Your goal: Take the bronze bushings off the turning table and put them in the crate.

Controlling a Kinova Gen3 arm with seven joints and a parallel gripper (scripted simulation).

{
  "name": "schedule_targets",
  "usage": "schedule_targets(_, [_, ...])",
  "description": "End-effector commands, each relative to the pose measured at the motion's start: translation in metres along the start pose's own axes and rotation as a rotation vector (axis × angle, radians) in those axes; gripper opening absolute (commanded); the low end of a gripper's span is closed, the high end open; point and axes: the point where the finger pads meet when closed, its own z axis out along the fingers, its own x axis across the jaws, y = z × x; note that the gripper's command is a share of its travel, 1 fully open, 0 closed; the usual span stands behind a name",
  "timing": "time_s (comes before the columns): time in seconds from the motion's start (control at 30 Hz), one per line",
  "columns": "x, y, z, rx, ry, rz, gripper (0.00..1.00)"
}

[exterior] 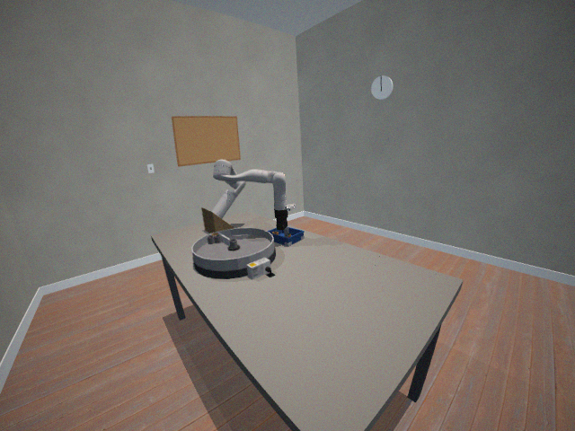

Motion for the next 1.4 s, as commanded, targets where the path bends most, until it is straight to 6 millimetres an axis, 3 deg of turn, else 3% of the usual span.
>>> schedule_targets(0.0, [-0.0001,-0.0004,-0.0005,0.001,0.0,0.0,0.0])
schedule_targets(0.8, [-0.0001,-0.0004,0.0021,0.001,0.0,0.0,0.0])
schedule_targets(0.83, [-0.0001,-0.0004,0.0021,0.001,0.0,0.0,0.47])
schedule_targets(1.37, [-0.0001,-0.0004,0.0021,0.001,0.0,0.0,0.47])
